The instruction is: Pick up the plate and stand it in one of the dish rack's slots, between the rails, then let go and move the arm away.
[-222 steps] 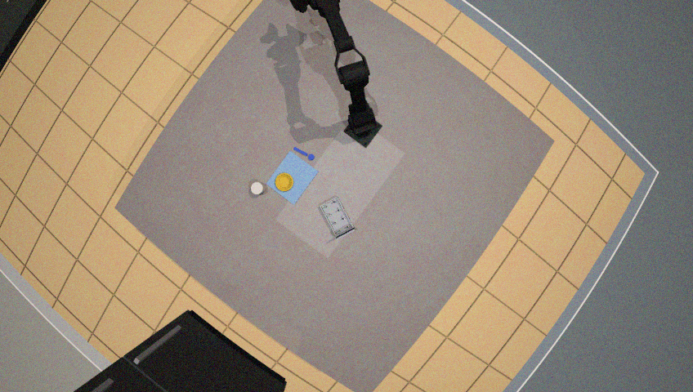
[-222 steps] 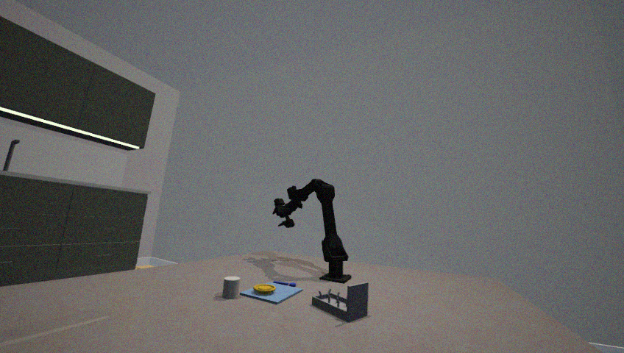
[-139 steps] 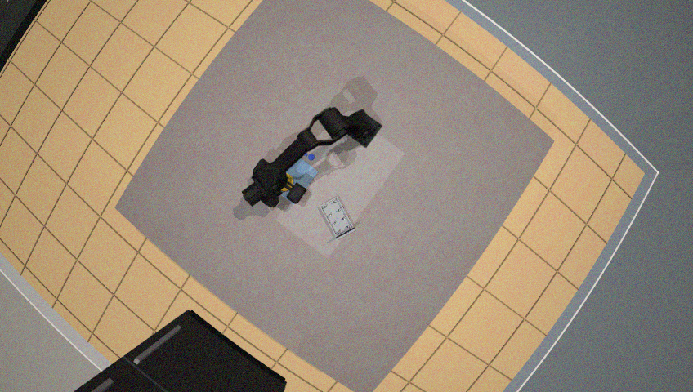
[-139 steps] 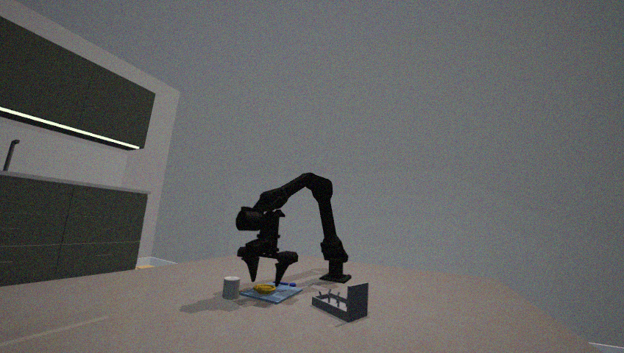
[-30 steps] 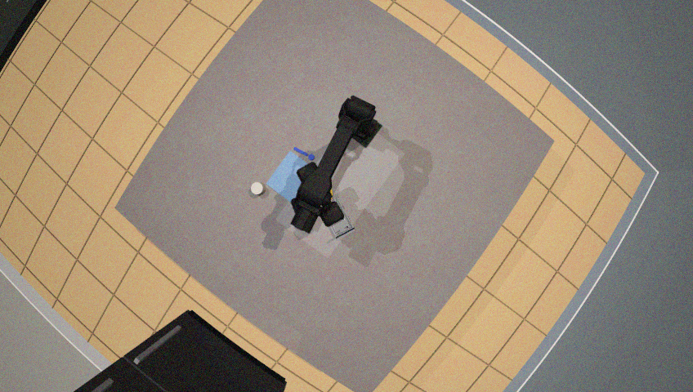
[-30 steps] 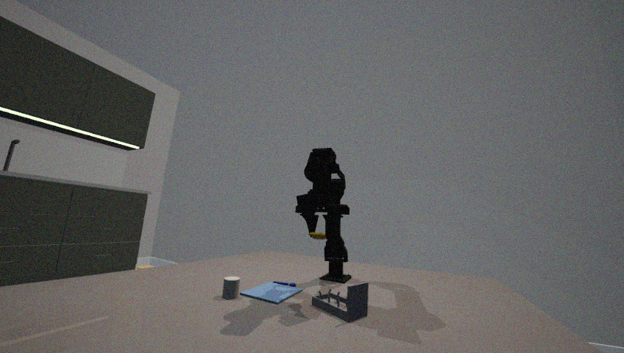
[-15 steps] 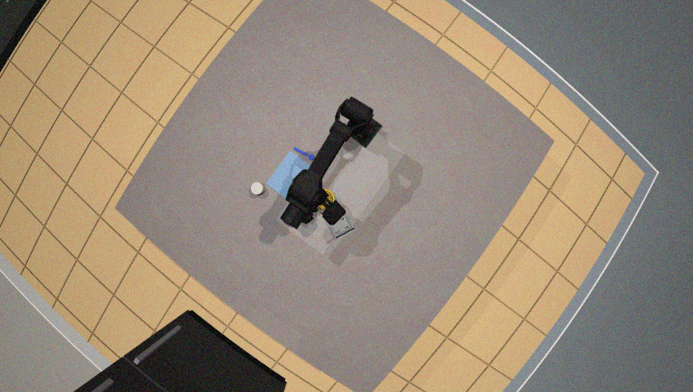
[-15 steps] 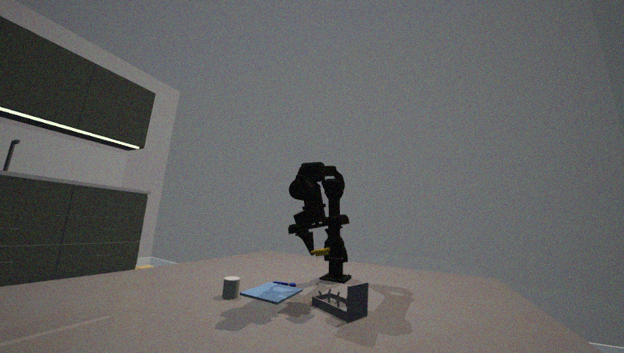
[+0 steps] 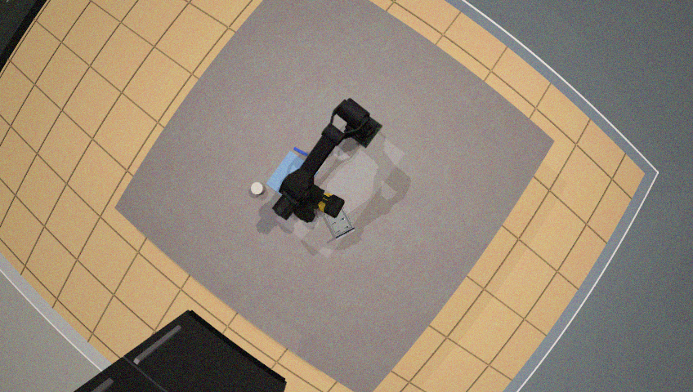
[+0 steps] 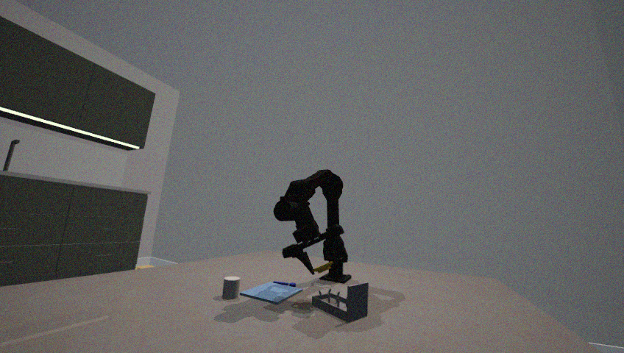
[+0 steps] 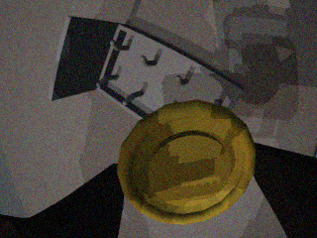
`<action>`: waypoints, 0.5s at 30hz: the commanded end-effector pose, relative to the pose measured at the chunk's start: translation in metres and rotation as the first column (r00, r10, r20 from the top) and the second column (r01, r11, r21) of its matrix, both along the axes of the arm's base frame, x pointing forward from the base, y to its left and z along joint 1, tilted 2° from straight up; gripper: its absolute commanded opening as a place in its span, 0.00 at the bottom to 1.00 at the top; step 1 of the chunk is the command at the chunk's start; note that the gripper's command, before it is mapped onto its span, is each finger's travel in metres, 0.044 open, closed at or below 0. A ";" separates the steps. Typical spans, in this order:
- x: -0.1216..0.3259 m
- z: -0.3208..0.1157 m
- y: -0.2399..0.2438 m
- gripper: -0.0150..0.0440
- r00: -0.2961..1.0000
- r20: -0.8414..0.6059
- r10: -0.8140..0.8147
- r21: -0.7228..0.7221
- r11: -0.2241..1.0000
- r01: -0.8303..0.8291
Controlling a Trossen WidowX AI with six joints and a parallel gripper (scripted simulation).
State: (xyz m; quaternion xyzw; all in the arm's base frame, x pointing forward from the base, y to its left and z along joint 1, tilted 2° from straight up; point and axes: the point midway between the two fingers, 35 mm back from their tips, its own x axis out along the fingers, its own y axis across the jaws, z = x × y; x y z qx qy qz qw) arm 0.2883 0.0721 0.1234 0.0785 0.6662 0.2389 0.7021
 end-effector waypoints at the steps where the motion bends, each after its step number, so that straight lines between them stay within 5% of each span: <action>1: 0.001 -0.009 0.001 0.25 0.996 0.052 0.070 0.074 0.995 -0.074; 15: 0.002 -0.034 0.000 0.25 0.916 0.329 0.228 0.262 0.910 -0.321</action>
